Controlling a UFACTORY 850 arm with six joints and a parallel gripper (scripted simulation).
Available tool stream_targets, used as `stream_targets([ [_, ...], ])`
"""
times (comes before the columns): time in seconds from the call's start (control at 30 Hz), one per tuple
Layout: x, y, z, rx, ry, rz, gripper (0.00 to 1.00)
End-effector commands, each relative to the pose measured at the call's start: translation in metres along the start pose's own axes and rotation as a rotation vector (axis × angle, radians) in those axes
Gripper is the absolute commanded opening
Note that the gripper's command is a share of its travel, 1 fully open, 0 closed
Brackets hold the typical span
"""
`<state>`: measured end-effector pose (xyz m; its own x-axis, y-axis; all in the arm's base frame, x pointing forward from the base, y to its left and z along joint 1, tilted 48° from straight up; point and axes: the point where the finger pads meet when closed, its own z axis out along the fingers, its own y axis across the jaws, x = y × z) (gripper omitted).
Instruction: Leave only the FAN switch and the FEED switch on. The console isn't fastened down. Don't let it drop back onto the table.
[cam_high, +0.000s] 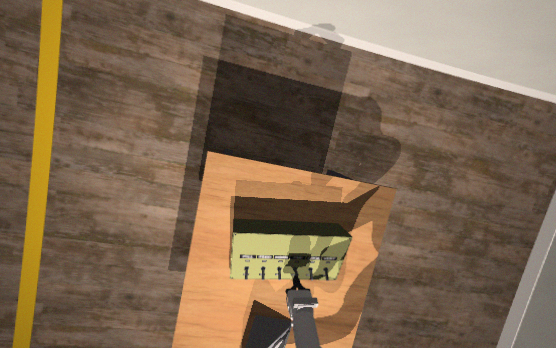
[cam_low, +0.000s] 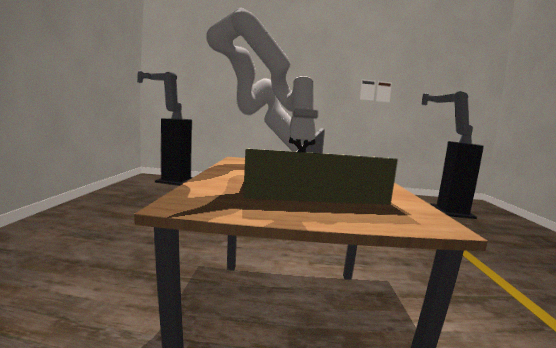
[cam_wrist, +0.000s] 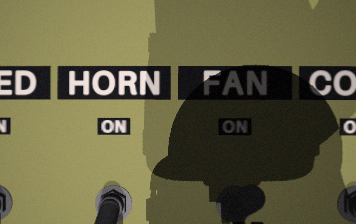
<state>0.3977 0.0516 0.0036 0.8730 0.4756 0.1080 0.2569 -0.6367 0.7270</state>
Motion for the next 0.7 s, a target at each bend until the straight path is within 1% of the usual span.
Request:
stream_targets([
  [0.0, 0.001, 0.0, 0.0, 0.0, 0.001, 0.001, 0.0],
  [0.3, -0.01, 0.0, 0.0, 0.0, 0.001, 0.001, 0.0],
  [0.57, -0.012, 0.0, -0.001, 0.0, 0.001, 0.001, 0.0],
  [0.67, -0.012, 0.0, -0.005, 0.0, 0.001, 0.001, 0.0],
])
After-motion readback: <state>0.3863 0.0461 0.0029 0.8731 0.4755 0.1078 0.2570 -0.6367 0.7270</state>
